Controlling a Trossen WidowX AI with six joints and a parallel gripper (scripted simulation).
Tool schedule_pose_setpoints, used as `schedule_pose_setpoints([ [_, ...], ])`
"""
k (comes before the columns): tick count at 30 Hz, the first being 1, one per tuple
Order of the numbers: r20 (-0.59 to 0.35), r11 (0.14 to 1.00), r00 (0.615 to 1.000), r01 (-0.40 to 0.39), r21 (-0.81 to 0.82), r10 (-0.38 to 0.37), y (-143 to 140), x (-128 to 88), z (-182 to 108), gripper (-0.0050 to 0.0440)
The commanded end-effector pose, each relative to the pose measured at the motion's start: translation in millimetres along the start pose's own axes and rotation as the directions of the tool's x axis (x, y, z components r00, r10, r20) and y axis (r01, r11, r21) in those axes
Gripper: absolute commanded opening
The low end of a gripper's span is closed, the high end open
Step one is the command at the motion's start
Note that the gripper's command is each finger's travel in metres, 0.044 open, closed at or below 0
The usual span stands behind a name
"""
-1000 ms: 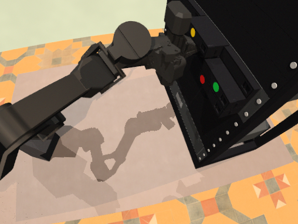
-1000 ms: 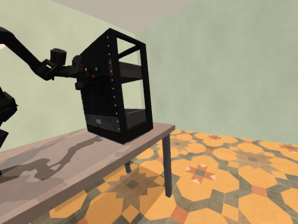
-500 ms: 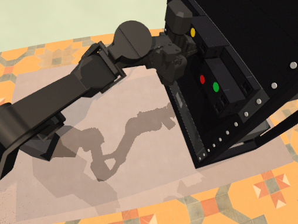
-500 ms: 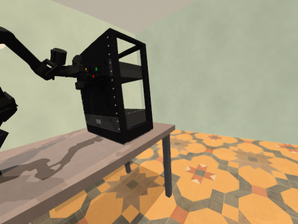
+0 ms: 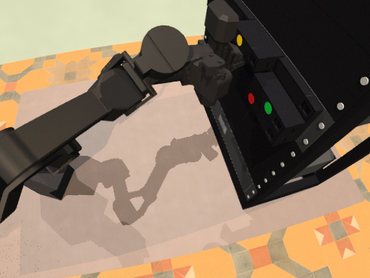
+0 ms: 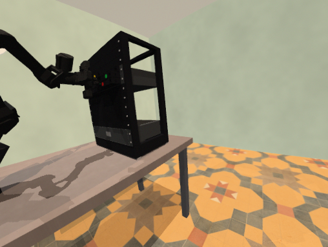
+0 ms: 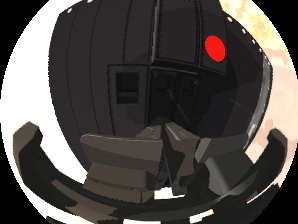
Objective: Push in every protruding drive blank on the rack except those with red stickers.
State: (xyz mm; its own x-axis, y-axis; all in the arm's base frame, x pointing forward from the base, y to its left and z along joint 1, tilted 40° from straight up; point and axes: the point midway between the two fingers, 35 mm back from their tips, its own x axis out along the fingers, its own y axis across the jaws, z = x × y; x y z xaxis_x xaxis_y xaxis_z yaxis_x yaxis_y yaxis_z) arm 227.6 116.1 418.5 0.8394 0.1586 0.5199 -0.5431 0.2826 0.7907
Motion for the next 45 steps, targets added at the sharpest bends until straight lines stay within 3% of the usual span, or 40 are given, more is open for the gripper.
schedule_pose_setpoints([
  [1,0.033,0.998,0.998,-0.056,0.034,0.055,22.1,4.3,13.4,0.0],
  [45,0.033,0.998,0.998,-0.056,0.034,0.055,23.1,8.1,14.5,0.0],
])
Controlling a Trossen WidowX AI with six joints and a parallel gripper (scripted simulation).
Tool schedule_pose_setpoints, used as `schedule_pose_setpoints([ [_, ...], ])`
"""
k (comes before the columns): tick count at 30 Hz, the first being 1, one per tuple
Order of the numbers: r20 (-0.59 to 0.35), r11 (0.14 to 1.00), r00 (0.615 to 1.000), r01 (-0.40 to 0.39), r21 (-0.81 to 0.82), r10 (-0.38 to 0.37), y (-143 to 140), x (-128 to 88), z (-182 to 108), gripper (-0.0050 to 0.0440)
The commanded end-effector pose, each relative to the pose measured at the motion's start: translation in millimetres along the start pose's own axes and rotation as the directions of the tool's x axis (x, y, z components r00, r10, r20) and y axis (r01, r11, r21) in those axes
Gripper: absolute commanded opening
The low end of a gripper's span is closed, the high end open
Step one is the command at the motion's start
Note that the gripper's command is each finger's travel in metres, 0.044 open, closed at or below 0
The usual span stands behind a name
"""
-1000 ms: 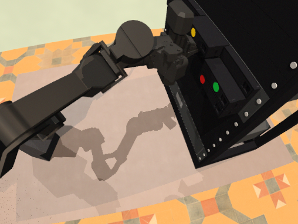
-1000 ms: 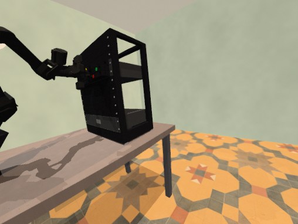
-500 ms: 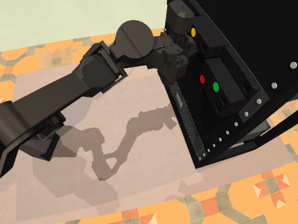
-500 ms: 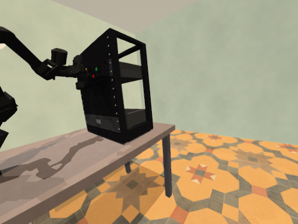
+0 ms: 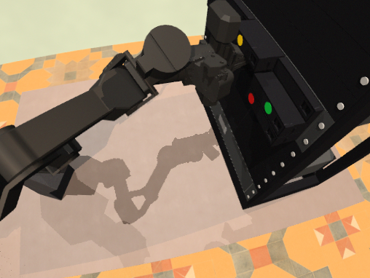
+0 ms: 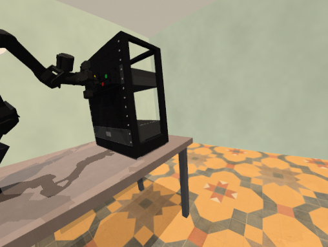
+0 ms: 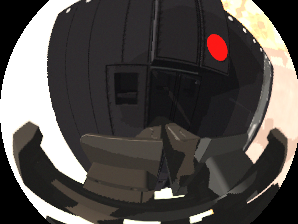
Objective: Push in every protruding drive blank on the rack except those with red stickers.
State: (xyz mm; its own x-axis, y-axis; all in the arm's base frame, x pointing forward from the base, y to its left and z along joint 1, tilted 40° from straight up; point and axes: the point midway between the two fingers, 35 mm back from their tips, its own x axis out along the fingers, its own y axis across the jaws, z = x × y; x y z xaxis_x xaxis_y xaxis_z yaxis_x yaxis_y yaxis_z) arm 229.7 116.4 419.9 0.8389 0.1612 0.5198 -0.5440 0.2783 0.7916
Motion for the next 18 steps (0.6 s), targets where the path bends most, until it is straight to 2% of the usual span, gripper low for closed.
schedule_pose_setpoints([
  [1,0.035,0.998,0.998,-0.056,0.029,0.055,23.1,4.2,14.2,0.0],
  [5,0.035,0.998,0.998,-0.056,0.029,0.055,22.7,-6.1,14.0,0.0],
  [15,0.035,0.998,0.998,-0.056,0.029,0.055,20.9,-48.2,13.0,0.0],
  [18,0.035,0.998,0.998,-0.056,0.029,0.055,20.7,-51.8,12.9,0.0],
])
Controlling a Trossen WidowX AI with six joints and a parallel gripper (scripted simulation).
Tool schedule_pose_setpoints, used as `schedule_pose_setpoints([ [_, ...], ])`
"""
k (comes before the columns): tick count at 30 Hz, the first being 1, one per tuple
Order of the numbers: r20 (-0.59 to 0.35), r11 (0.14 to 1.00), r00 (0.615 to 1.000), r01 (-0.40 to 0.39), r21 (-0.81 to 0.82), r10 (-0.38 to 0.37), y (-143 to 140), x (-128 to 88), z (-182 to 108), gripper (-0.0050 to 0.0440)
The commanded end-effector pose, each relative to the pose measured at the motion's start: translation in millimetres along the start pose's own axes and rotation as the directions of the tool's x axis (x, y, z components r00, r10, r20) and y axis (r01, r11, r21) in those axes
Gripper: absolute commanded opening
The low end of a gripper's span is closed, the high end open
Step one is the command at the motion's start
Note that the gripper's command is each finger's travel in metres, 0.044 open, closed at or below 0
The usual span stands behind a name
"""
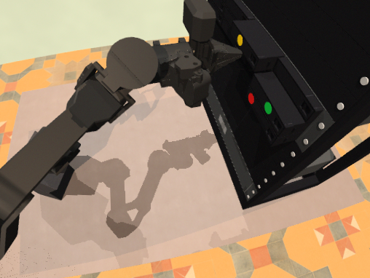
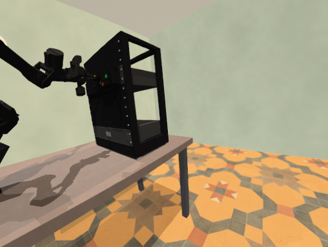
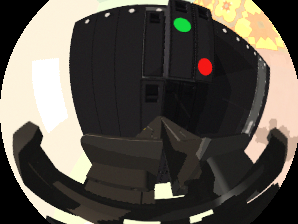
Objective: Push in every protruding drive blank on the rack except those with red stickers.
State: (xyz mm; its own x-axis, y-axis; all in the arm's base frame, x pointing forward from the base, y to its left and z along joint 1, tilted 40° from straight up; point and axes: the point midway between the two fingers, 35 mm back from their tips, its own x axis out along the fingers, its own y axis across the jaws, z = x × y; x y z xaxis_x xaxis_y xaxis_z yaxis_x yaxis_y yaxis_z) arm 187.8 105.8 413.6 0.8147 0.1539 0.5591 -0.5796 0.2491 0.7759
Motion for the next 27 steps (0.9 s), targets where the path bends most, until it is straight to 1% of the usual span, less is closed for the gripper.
schedule_pose_setpoints([
  [1,0.015,1.0,1.0,-0.013,0.006,0.013,6.4,-14.7,4.2,0.0],
  [5,0.015,1.0,1.0,-0.013,0.006,0.013,6.4,-25.3,4.1,0.0],
  [9,0.015,1.0,1.0,-0.013,0.006,0.013,6.4,-31.2,4.1,0.0],
  [20,0.015,1.0,1.0,-0.013,0.006,0.013,6.8,-33.8,3.3,0.0],
  [27,0.015,1.0,1.0,-0.013,0.006,0.013,11.2,-41.1,-6.4,0.0],
])
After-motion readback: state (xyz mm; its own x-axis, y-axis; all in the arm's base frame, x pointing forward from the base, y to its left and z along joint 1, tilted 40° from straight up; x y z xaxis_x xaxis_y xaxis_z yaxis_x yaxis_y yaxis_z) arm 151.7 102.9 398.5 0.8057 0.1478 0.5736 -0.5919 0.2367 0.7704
